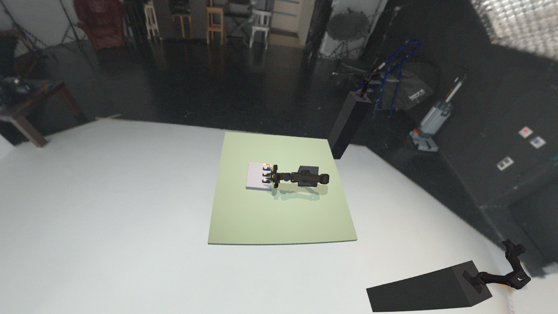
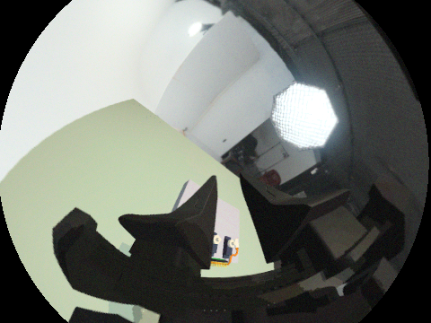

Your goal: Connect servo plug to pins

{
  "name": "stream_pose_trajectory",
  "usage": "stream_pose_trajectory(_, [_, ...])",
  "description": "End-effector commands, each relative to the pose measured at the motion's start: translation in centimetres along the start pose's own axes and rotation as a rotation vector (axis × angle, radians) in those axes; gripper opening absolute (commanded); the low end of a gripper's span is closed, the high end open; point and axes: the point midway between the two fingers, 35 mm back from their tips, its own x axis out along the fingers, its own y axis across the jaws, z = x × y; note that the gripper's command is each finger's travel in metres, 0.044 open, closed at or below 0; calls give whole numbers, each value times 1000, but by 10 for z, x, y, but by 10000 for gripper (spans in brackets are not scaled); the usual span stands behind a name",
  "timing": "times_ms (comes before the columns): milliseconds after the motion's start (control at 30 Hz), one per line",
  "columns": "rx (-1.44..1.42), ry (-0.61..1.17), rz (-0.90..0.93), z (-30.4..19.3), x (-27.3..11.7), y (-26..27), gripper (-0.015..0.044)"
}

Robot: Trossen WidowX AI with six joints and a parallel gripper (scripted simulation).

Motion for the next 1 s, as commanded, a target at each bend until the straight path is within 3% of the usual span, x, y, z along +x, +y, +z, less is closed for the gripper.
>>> stream_pose_trajectory(0, [-30, 109, 24, -17, 20, -8, 115])
stream_pose_trajectory(500, [-38, 583, 218, -125, 87, -45, 115])
stream_pose_trajectory(967, [136, 911, 498, -240, 106, -73, 115])
